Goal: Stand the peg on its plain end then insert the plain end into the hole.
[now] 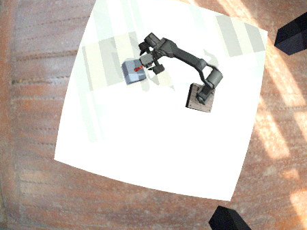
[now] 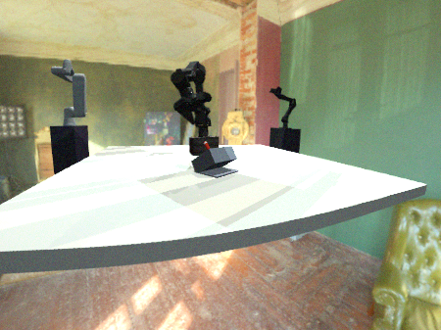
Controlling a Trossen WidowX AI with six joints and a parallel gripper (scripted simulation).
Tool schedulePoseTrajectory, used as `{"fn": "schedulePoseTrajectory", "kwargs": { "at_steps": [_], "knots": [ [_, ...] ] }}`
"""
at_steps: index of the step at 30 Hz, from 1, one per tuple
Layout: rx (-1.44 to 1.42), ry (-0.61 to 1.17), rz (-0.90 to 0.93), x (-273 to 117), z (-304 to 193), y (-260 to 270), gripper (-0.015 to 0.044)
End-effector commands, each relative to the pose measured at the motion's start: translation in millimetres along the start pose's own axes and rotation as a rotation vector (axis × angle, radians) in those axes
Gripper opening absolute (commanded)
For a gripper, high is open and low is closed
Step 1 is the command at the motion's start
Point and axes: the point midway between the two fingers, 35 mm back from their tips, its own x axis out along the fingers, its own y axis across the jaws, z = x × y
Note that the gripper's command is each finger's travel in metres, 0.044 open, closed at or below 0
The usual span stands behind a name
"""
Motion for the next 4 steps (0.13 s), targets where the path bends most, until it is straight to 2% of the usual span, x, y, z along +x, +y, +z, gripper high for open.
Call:
{"fn": "schedulePoseTrajectory", "kwargs": {
  "at_steps": [1, 4],
  "knots": [
    [-0.004, -0.002, 0.004, -1.7, -0.1, 1.0, 0.0440],
    [-0.004, -0.002, 0.004, -1.7, -0.1, 1.0, 0.0440]
  ]
}}
